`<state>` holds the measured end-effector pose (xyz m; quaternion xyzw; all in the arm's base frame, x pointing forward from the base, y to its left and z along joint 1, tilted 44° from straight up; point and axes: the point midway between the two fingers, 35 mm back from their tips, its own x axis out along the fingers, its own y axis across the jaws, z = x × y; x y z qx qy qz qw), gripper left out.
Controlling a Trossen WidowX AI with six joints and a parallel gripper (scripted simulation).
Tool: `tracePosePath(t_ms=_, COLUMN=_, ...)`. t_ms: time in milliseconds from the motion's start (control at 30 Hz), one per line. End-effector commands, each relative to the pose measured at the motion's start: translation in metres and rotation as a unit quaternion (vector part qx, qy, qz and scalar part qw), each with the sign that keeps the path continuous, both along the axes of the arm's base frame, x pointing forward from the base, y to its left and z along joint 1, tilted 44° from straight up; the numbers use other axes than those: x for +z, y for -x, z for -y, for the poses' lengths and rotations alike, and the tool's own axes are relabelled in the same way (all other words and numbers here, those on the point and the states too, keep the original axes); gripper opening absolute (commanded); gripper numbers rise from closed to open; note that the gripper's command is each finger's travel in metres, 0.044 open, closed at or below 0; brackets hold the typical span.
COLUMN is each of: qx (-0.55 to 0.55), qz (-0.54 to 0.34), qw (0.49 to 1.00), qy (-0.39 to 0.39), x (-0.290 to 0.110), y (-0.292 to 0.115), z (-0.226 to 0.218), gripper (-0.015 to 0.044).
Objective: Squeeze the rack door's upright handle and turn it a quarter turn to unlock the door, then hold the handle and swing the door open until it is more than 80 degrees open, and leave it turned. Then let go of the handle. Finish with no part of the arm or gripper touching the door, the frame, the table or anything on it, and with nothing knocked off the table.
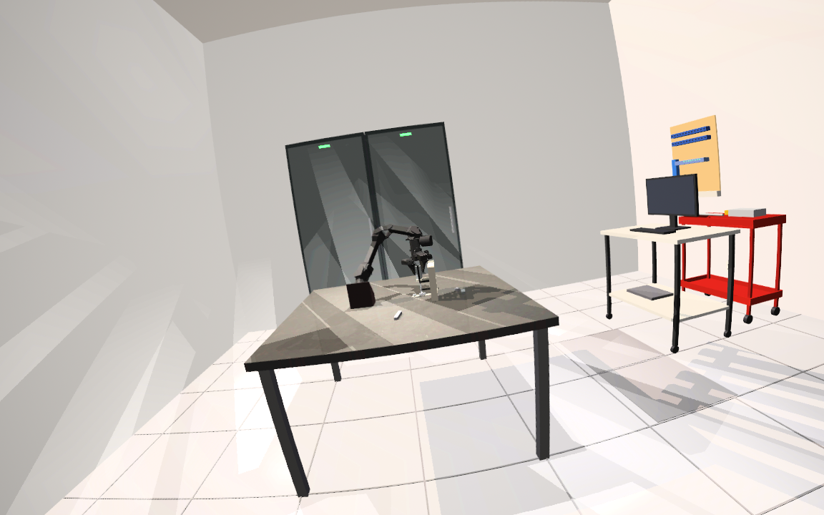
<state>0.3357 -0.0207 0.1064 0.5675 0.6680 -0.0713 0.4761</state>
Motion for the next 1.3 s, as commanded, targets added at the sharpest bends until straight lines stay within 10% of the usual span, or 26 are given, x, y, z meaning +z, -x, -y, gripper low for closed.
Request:
tracePosePath(t_ms=0, qx=-0.100, qz=-0.096, qw=0.990, qy=-0.013, x=-0.0006, y=0.0003, z=0.0002, gripper=0.0281)
tracePosePath(t_ms=700, qx=-0.295, qz=-0.284, qw=0.911, qy=-0.039, x=-0.0006, y=0.0003, z=0.0002, gripper=0.0281)
tracePosePath(t_ms=967, qx=-0.295, qz=-0.284, qw=0.911, qy=-0.039, x=-0.0006, y=0.0003, z=0.0002, gripper=0.0071)
tracePosePath(t_ms=1267, qx=-0.295, qz=-0.284, qw=0.911, qy=-0.039, x=-0.0006, y=0.0003, z=0.0002, gripper=0.0011)
